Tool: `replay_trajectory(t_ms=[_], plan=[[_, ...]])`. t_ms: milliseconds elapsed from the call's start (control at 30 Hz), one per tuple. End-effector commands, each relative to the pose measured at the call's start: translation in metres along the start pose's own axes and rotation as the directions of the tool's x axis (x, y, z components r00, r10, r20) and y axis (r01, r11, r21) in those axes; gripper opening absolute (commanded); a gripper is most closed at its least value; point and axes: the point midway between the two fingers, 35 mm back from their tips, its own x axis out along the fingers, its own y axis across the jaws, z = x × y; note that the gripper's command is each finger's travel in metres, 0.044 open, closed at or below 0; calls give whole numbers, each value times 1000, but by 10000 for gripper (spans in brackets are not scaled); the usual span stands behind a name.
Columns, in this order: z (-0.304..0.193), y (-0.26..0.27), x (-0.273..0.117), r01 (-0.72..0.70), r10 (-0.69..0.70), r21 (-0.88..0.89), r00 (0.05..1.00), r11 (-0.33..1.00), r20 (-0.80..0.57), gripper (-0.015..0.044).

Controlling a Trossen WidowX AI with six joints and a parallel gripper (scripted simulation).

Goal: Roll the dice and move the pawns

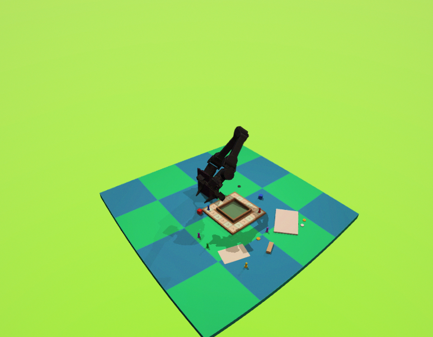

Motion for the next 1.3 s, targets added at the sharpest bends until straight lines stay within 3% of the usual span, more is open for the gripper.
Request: replay_trajectory(t_ms=[0,233,533,1267], plan=[[-68,-22,31,-223,77,-419,938,880,-338,275],[-121,-32,36,-547,187,-568,801,615,-569,275],[-180,-33,20,-844,400,-527,519,101,-755,275],[-195,-30,30,-849,411,-523,504,75,-760,275]])
